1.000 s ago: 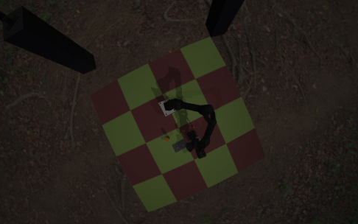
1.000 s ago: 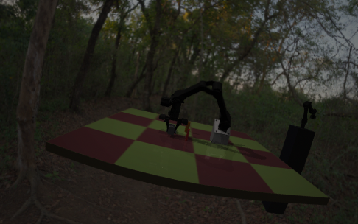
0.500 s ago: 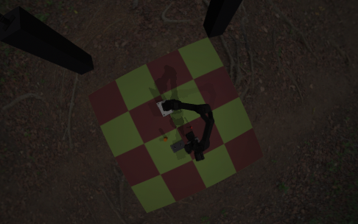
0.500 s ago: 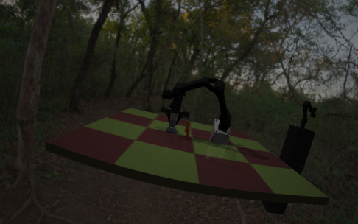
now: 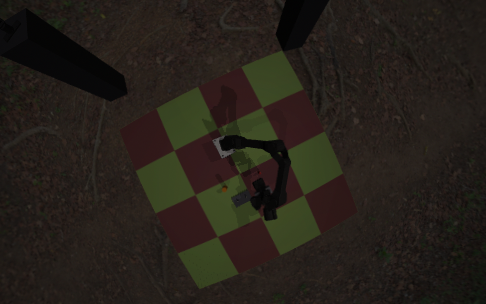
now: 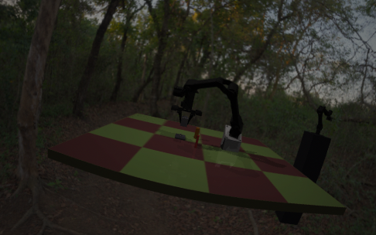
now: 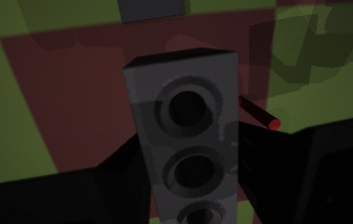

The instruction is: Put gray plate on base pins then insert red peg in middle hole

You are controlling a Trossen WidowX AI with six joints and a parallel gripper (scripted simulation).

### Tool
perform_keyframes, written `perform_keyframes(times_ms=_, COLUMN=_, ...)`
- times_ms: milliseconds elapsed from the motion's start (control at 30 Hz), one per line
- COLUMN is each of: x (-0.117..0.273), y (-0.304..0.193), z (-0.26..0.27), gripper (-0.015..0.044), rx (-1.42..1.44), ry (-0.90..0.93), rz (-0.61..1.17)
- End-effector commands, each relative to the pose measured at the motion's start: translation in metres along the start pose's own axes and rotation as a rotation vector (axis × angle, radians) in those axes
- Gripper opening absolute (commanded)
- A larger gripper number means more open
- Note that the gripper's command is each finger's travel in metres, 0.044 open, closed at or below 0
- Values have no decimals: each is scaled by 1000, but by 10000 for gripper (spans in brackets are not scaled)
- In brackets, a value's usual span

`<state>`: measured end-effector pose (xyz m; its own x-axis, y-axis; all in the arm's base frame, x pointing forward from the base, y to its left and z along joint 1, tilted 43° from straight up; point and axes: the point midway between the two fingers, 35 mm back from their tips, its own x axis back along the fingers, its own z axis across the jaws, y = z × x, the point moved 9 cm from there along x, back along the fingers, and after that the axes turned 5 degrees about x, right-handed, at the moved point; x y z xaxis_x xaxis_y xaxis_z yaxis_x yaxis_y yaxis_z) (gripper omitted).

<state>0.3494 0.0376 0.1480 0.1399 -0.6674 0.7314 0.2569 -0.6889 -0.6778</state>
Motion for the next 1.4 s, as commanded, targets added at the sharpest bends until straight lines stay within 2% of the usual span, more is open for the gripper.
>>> perform_keyframes(times_ms=0, x=12, y=-2, z=-2, gripper=0, rx=7, ry=3, rz=-4)
perform_keyframes(times_ms=200, x=19, y=-1, z=-4, gripper=0, rx=7, ry=2, rz=-3)
perform_keyframes(times_ms=1367, x=-36, y=99, z=-1, gripper=0, rx=5, ry=4, rz=-7)
